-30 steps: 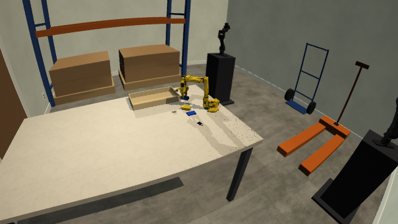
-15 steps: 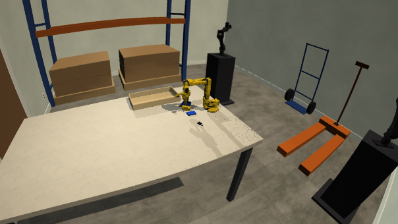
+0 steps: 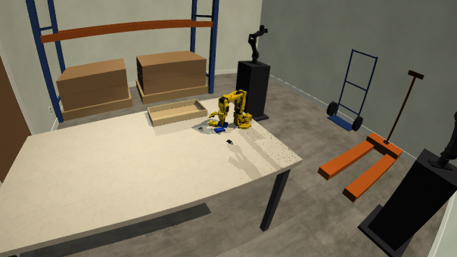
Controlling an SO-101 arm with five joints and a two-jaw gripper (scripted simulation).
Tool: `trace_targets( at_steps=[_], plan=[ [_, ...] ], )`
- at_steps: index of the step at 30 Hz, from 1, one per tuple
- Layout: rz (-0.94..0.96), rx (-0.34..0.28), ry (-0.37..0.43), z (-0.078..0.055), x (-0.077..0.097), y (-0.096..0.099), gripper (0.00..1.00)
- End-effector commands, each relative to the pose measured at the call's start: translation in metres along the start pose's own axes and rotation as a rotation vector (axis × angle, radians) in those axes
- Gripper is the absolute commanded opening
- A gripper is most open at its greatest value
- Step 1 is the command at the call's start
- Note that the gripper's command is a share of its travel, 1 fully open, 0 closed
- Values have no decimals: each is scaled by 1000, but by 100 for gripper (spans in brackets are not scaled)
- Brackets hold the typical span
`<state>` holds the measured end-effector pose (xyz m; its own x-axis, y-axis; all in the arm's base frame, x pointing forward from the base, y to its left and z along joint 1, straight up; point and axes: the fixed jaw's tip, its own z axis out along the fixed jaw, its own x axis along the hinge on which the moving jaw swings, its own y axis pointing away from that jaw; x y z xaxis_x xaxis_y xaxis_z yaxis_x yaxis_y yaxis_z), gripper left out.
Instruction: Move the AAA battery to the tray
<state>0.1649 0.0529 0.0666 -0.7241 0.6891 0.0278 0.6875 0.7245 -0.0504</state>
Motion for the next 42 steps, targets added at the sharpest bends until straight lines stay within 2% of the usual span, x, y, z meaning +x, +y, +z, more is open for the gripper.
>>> trace_targets(
  at_steps=[1,10,42],
  plan=[
    [0,-50,-28,-7,9,8,19],
    [-15,-50,-28,-6,25,12,19],
    [-49,-50,-29,-6,30,16,19]
  ],
)
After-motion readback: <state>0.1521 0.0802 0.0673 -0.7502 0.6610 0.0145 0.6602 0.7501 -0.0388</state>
